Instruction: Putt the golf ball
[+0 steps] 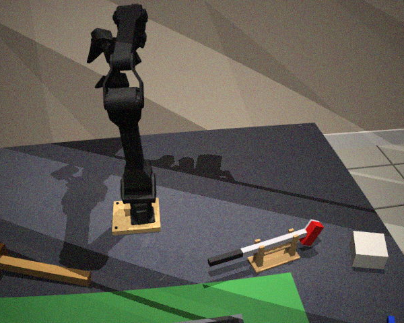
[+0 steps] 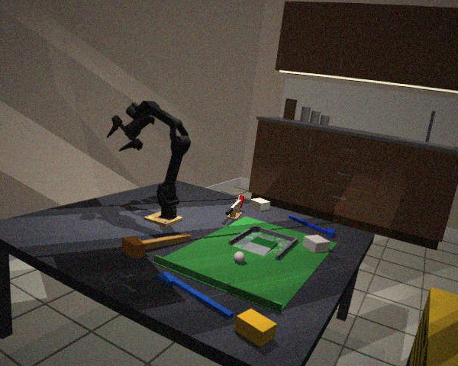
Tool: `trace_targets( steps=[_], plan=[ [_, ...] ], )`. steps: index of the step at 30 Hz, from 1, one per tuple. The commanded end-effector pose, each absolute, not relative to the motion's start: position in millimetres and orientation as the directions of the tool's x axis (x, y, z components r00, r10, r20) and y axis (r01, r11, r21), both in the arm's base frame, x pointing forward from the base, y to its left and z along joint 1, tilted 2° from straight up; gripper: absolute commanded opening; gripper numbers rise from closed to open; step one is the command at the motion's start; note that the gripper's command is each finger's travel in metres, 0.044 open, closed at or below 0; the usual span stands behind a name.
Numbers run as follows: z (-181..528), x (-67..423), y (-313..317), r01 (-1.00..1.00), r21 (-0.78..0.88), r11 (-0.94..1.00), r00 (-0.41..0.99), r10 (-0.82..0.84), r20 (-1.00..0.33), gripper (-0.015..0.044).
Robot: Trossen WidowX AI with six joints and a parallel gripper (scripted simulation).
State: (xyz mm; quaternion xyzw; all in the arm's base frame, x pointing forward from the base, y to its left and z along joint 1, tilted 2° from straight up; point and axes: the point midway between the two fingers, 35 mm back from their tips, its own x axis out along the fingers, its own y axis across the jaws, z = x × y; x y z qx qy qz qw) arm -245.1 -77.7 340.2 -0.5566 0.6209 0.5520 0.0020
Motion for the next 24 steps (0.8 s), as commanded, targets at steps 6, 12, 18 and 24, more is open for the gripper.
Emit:
trace_targets(
  steps=[6,12,18,24],
  plan=[
    [321,-266,-12,-0.658,0.712,-0.245,-0.506,-0.556,-0.659,0.0440],
    [295,-264,80,-0.651,0.703,-0.288,-0.611,-0.351,-0.709,0.0440],
    [272,-229,165,-0.689,0.651,-0.320,-0.646,-0.137,-0.751,0.0440],
    [246,-170,232,-0.757,0.556,-0.342,-0.605,0.047,-0.795,0.0440]
  ],
)
